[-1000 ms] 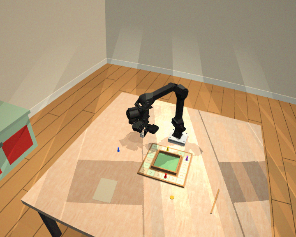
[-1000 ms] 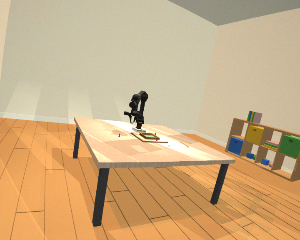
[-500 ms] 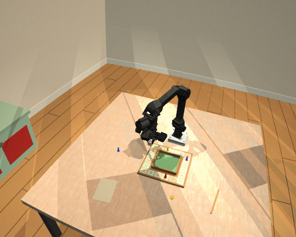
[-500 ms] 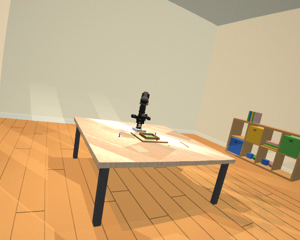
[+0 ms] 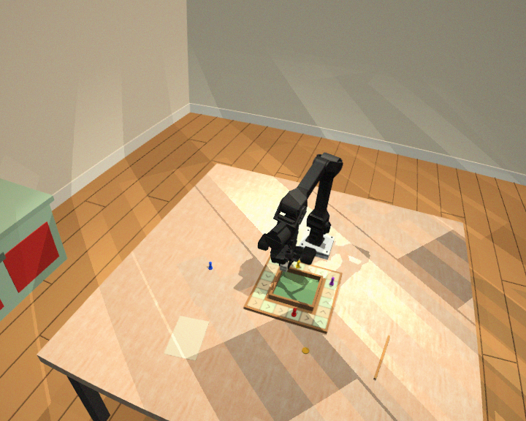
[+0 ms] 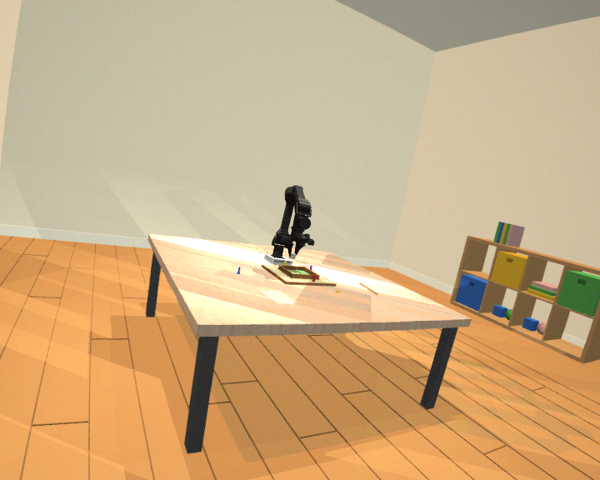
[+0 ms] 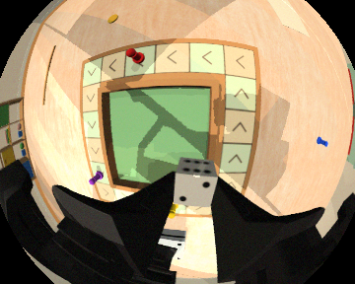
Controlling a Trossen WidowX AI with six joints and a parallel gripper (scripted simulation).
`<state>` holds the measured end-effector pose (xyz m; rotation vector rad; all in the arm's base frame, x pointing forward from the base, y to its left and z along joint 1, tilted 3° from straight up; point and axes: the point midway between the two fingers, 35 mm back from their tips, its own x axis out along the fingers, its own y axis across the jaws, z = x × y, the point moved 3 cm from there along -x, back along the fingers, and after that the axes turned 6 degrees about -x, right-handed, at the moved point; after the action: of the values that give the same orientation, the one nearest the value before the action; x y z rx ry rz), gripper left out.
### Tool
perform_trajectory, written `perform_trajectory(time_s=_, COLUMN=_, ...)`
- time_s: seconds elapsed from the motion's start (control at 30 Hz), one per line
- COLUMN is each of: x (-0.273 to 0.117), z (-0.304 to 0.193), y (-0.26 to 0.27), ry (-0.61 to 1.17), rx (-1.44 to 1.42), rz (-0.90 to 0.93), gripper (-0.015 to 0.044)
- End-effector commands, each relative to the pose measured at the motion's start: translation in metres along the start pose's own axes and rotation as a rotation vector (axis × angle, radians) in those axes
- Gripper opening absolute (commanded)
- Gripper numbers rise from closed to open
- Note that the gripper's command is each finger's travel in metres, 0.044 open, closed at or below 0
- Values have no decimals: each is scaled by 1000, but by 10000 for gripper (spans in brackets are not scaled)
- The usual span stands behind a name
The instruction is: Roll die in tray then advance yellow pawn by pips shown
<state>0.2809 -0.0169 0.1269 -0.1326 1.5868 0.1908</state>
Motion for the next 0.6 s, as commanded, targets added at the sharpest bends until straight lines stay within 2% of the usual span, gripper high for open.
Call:
perform_trajectory(time_s=0.0, x=2, z=2, y=17, ry=-7, rx=-15, rz=4, gripper=0)
perform_trajectory(time_s=0.33, x=10, z=4, y=53, ry=-11, rx=-53, rz=8, gripper=0)
perform_trajectory(time_s=0.57, x=15, z=1, y=51, ry=-226, rx=-47, rz=-5, gripper=0)
